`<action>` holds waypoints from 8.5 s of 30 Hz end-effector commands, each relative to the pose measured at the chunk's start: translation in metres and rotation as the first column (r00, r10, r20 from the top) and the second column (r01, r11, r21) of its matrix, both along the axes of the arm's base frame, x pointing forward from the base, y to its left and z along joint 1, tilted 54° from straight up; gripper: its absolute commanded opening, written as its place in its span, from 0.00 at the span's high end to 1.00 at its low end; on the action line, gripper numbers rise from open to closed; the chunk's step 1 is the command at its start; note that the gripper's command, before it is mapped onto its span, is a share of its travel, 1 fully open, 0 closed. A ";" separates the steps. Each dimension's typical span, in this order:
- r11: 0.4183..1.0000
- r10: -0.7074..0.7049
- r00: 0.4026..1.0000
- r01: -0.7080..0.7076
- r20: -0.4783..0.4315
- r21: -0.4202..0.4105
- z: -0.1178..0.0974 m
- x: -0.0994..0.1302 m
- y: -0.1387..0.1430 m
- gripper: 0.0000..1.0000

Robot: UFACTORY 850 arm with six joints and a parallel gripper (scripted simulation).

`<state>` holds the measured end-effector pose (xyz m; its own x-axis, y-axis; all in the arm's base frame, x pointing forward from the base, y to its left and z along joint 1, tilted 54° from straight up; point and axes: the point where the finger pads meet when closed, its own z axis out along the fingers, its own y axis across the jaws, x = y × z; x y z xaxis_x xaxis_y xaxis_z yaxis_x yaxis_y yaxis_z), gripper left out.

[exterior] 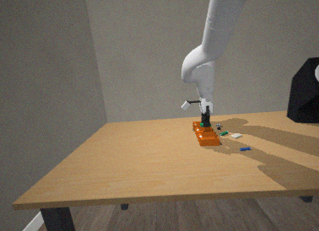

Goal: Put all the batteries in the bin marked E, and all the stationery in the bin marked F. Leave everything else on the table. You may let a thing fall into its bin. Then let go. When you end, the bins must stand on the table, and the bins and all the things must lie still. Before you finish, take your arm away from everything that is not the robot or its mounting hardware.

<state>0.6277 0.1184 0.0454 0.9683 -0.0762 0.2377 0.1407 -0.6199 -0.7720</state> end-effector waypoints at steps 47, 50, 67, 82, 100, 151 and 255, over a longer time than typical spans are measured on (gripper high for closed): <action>1.000 -0.001 1.000 0.001 0.001 0.000 -0.021 0.008 0.027 0.53; 1.000 -0.001 1.000 0.001 0.001 0.000 -0.019 0.007 0.025 0.53; 1.000 -0.001 1.000 0.001 0.001 0.000 -0.007 0.003 0.010 0.53; 0.999 -0.030 0.999 0.030 -0.038 0.010 -0.004 -0.005 -0.006 0.71; 0.927 -0.314 0.821 0.374 -0.477 0.034 -0.092 -0.078 -0.075 0.71; 0.927 -0.314 0.821 0.374 -0.477 0.034 -0.135 -0.074 -0.038 0.71; 0.927 -0.314 0.821 0.374 -0.477 0.034 -0.082 -0.060 -0.050 1.00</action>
